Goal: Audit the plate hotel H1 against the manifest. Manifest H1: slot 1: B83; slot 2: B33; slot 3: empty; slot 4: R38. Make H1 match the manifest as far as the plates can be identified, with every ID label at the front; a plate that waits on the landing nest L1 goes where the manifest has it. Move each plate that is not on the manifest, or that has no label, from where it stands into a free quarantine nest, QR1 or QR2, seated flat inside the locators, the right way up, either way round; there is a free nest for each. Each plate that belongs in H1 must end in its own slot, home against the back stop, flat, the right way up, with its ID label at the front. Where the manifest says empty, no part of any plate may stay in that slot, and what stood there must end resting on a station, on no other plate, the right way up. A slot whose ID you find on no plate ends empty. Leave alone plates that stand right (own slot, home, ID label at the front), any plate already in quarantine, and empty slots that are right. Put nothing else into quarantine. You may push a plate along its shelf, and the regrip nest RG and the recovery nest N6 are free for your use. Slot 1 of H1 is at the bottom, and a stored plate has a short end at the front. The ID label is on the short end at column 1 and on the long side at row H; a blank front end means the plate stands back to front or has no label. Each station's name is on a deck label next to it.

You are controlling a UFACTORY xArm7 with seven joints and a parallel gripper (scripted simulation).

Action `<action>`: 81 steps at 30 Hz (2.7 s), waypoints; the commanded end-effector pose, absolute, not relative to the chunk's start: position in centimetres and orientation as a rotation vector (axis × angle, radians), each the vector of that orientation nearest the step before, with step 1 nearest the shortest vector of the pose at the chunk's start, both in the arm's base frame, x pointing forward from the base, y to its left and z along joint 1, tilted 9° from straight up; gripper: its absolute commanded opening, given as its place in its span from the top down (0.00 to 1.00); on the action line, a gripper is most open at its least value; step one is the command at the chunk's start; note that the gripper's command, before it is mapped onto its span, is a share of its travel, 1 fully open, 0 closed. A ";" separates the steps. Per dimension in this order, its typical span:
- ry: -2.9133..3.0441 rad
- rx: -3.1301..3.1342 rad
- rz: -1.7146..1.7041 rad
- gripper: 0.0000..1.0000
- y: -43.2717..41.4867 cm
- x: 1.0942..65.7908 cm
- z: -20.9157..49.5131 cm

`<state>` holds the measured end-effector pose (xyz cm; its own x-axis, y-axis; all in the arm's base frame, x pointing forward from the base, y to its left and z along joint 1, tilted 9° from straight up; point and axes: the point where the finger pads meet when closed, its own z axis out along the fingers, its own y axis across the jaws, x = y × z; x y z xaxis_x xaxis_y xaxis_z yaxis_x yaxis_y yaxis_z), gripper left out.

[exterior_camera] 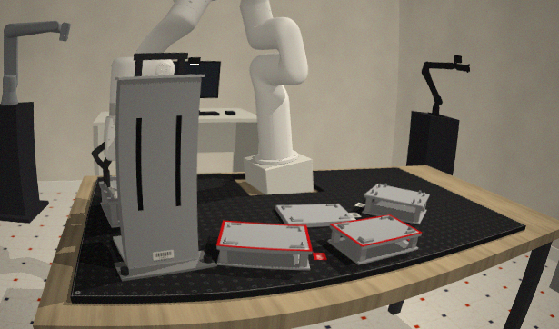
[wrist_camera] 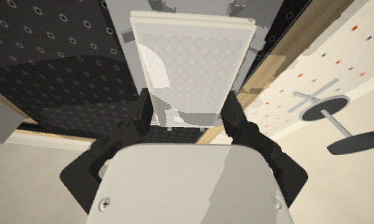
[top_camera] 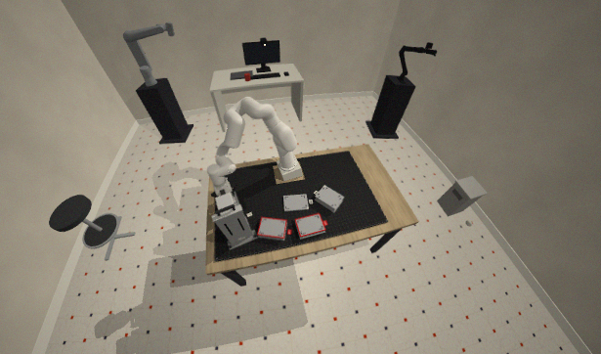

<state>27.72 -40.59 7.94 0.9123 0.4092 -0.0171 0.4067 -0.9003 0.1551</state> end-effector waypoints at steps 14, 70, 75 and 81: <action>0.626 2.915 0.026 1.00 -40.7 27.8 8.1; 0.626 2.915 0.027 1.00 -40.4 27.7 10.2; 0.626 2.915 0.027 1.00 -40.3 27.7 10.4; 0.626 2.915 0.027 1.00 -40.3 27.7 10.8</action>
<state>27.60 -40.22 10.39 0.9123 0.4092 -0.0171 0.4067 -0.9003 0.1553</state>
